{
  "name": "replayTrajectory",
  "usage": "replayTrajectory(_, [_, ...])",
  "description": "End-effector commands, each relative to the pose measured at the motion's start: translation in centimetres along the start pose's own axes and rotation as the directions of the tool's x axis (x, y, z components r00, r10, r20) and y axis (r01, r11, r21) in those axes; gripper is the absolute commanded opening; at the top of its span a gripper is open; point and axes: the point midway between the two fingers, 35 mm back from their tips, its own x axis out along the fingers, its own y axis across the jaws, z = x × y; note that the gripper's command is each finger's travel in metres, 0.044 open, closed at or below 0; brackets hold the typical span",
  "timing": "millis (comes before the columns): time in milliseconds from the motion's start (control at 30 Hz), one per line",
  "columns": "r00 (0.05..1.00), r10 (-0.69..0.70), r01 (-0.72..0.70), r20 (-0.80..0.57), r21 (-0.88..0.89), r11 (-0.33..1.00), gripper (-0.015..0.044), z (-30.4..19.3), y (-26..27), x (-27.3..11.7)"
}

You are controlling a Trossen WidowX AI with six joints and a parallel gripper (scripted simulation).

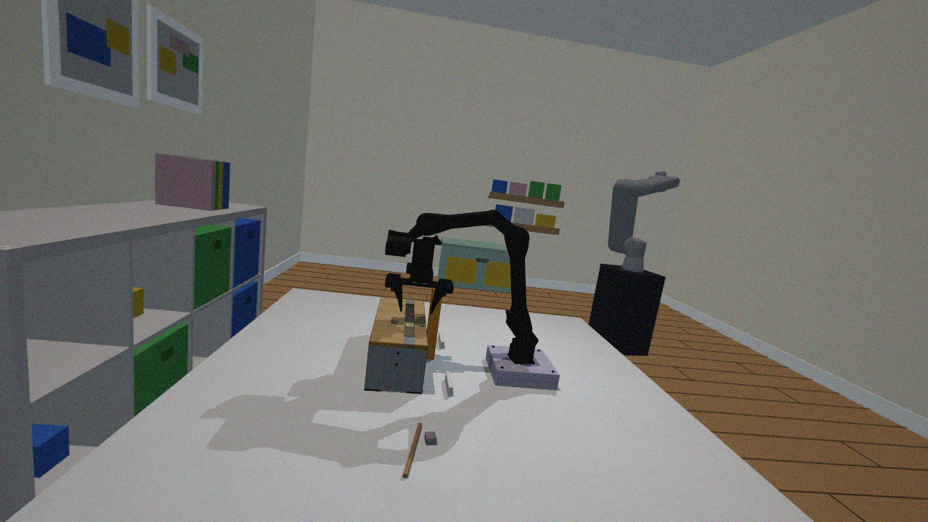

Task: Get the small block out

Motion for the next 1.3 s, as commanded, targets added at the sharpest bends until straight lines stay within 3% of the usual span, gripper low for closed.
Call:
replayTrajectory(0, [1.000,0.000,0.000,0.007,-0.003,1.000,0.0400,0.7,0.1,0.0])
replayTrajectory(1267, [1.000,0.000,0.000,0.012,-0.003,1.000,0.0400,6.7,0.4,0.0])
